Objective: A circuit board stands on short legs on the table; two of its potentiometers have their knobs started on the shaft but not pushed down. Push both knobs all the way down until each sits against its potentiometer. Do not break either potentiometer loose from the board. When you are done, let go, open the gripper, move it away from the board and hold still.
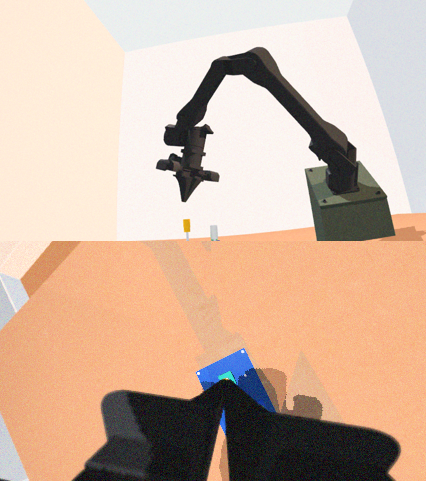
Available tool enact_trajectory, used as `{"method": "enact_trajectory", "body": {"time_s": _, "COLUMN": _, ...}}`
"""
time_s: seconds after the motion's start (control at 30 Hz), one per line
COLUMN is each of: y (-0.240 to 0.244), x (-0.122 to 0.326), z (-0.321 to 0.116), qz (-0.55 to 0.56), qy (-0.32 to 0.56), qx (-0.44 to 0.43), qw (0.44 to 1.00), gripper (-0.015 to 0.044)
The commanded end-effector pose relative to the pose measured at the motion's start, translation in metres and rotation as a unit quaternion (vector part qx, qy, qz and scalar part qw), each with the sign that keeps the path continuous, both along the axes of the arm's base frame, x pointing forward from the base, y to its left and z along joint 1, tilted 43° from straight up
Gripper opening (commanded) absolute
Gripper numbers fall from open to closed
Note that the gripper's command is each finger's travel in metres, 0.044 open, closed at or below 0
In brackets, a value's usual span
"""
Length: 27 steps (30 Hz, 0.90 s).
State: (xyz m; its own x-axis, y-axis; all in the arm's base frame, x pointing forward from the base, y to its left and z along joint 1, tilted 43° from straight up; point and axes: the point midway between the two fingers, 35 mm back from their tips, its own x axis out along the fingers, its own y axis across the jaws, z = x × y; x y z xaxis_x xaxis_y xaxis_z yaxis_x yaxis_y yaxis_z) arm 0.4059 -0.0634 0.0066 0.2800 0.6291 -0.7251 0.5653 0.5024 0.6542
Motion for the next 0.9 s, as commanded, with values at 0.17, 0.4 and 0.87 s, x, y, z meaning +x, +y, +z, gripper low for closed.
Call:
{"method": "enact_trajectory", "body": {"time_s": 0.17, "y": 0.019, "x": -0.035, "z": 0.0, "qz": -0.077, "qy": 0.146, "qx": 0.038, "qw": 0.986, "gripper": 0.0}}
{"method": "enact_trajectory", "body": {"time_s": 0.4, "y": 0.031, "x": -0.058, "z": 0.002, "qz": -0.131, "qy": 0.246, "qx": 0.057, "qw": 0.959, "gripper": 0.0}}
{"method": "enact_trajectory", "body": {"time_s": 0.87, "y": 0.042, "x": -0.077, "z": 0.003, "qz": -0.172, "qy": 0.322, "qx": 0.065, "qw": 0.929, "gripper": 0.0}}
